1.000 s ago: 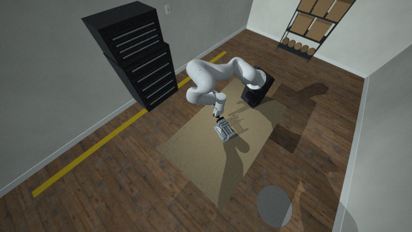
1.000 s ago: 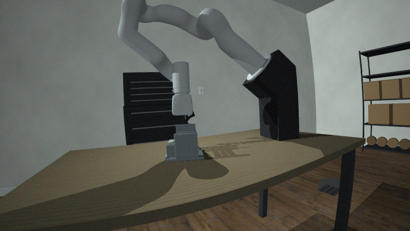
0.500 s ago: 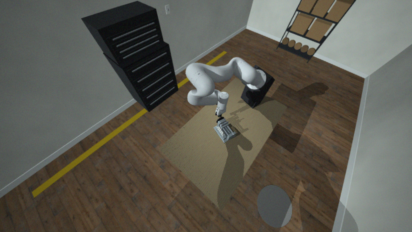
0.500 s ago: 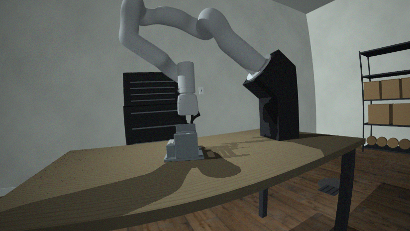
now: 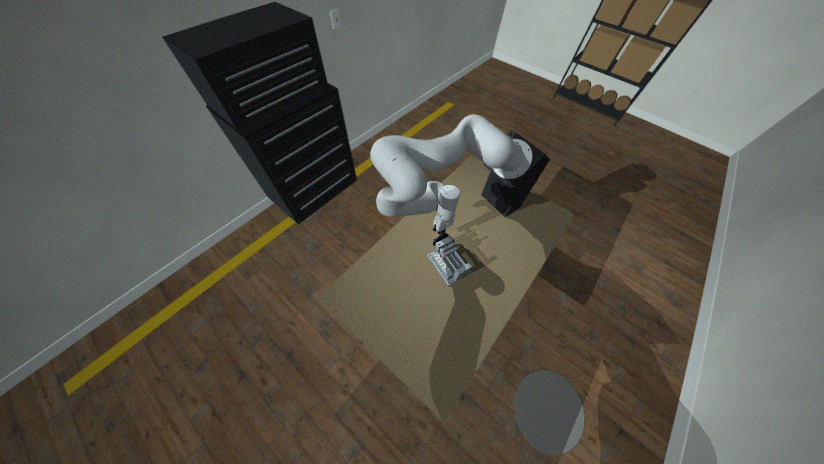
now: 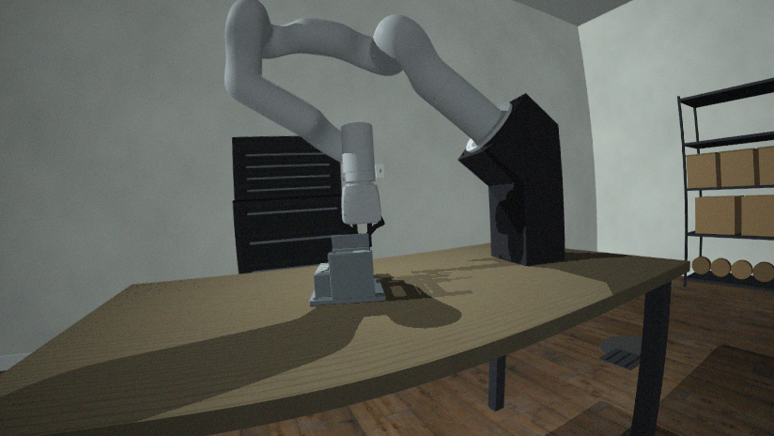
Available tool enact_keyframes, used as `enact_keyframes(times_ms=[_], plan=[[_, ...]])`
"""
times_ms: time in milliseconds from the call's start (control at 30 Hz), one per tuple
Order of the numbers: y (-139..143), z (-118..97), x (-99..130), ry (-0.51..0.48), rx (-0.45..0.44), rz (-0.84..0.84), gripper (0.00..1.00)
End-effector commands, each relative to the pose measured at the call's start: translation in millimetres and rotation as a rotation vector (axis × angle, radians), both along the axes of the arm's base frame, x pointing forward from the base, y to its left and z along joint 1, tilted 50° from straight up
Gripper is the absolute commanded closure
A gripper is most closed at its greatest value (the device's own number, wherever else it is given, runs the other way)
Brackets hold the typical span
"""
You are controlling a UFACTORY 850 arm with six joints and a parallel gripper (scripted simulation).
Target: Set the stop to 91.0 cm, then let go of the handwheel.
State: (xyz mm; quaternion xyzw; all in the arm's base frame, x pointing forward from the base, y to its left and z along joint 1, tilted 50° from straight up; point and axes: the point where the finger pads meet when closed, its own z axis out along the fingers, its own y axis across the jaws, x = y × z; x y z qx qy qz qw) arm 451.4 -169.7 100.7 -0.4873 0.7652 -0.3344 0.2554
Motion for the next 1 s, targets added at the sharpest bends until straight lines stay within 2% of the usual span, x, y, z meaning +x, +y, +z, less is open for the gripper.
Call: enact_keyframes(times_ms=[0, 467, 700, 967], plan=[[-1.7, -7.3, 5.0, -0.001, 0.0, 0.0, 0.94], [-13.1, -17.6, 33.4, -0.001, 0.0, 0.0, 0.94], [-20.8, -8.2, 49.7, -0.001, 0.0, 0.0, 0.94], [-24.9, 5.2, 57.0, -0.001, 0.0, 0.0, 0.94]])
